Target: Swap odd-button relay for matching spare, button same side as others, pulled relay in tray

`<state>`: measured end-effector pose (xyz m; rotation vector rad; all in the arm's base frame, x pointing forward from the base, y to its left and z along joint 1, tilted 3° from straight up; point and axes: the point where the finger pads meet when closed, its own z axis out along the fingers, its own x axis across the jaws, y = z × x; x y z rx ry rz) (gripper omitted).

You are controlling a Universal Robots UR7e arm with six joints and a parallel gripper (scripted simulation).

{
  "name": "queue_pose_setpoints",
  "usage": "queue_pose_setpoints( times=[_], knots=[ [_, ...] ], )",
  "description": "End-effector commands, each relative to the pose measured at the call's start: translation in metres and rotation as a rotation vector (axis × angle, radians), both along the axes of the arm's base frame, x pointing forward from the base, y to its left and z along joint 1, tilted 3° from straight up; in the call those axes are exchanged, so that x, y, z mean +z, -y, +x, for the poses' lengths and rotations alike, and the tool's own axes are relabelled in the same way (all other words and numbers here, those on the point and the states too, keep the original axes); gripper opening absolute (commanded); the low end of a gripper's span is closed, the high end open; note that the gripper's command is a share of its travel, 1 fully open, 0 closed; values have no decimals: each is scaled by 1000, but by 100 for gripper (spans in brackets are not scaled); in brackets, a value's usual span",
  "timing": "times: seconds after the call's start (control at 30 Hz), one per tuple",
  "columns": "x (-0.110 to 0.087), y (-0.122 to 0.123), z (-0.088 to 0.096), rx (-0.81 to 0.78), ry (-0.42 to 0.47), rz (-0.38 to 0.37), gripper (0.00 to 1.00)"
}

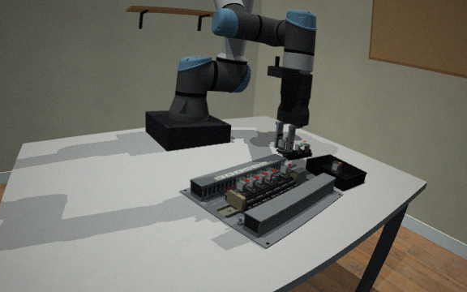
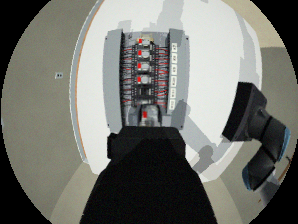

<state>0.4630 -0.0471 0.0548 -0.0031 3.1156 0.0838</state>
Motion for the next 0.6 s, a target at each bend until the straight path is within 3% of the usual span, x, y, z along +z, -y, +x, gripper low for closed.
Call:
queue_pose_setpoints(
  times=[0.0,0.17,0.33,0.57],
  knots=[
    [-1,7,6,2,0,2,0],
    [-1,7,6,2,0,2,0],
    [-4,46,27,2,0,2,0],
    [-4,46,27,2,0,2,0]
  ],
)
